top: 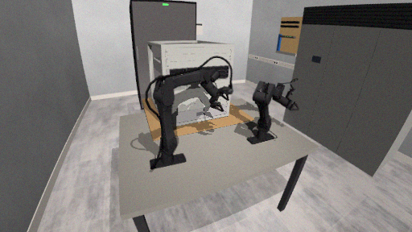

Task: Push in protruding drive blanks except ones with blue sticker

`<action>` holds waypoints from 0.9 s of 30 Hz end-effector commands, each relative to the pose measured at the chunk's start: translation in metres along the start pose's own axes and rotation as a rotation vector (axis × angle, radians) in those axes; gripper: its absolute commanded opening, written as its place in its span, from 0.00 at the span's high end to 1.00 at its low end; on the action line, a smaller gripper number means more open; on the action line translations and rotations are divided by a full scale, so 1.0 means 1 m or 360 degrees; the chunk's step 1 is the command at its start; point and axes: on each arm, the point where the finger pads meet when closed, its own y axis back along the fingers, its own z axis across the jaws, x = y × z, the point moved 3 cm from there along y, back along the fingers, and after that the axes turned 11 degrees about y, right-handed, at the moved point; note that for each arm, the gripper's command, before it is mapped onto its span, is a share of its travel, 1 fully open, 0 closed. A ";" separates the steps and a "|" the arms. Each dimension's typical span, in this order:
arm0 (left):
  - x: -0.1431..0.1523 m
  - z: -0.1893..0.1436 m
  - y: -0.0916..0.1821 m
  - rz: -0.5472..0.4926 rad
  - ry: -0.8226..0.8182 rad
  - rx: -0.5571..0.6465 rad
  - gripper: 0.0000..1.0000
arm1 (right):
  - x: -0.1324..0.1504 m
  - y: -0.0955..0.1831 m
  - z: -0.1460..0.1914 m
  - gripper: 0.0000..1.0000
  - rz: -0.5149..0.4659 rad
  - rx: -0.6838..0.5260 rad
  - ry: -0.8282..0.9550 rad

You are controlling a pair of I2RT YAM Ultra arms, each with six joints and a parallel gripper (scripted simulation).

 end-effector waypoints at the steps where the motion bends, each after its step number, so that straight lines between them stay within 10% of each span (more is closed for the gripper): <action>1: -0.003 0.006 0.007 0.0043 -0.0097 -0.0155 0.00 | -0.006 -0.005 -0.014 0.00 -0.0008 0.0057 -0.0054; 13: 0.014 0.049 0.010 0.0398 -0.0273 -0.0661 0.00 | 0.011 -0.031 -0.100 0.00 0.0138 0.0495 -0.0259; 27: 0.025 0.085 0.038 0.0792 -0.0322 -0.1243 0.00 | 0.018 -0.033 -0.123 0.00 0.0177 0.0612 -0.0314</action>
